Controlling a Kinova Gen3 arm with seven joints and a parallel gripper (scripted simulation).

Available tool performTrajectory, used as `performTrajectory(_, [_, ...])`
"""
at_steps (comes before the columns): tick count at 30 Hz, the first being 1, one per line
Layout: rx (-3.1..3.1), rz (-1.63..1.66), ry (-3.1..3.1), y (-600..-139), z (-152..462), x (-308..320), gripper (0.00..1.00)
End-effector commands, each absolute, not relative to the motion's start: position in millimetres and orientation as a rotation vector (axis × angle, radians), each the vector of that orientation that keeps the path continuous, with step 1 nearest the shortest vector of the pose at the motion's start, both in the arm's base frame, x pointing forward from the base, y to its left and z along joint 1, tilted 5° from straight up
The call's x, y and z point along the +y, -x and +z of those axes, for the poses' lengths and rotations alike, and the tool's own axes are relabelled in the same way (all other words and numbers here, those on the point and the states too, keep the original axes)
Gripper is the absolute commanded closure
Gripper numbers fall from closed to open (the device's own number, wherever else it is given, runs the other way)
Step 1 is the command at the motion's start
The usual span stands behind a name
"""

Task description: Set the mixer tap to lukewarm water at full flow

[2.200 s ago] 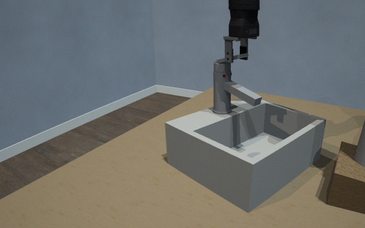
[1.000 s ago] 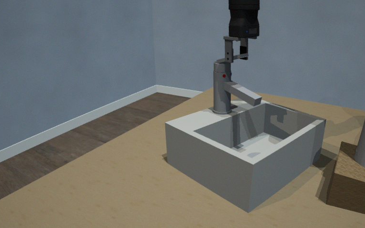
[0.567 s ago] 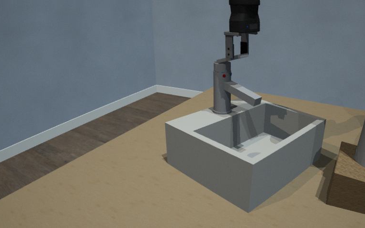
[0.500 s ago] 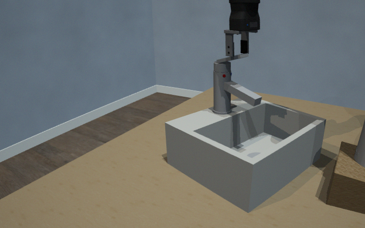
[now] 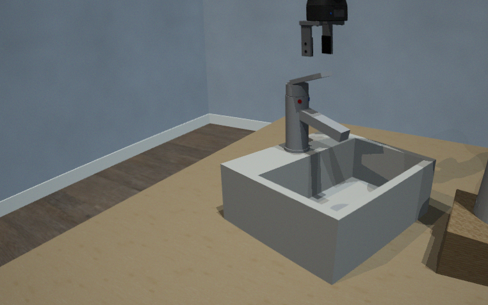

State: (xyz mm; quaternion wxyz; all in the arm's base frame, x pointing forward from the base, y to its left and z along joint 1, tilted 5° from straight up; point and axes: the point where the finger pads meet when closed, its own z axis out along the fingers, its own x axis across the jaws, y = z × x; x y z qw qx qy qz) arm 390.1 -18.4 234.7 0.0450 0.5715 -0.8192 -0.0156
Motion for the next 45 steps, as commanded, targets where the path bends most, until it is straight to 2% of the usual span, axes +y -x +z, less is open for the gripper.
performTrajectory(1, [-2.511, -0.037, -1.749, -393, 243, -18, 0.0])
performTrajectory(16, [-2.511, -0.037, -1.75, -394, 254, -18, 0.0])
performTrajectory(17, [-2.511, -0.037, -1.75, -394, 254, -18, 1.0])
performTrajectory(45, [-2.511, -0.037, -1.75, -394, 254, -18, 1.0])
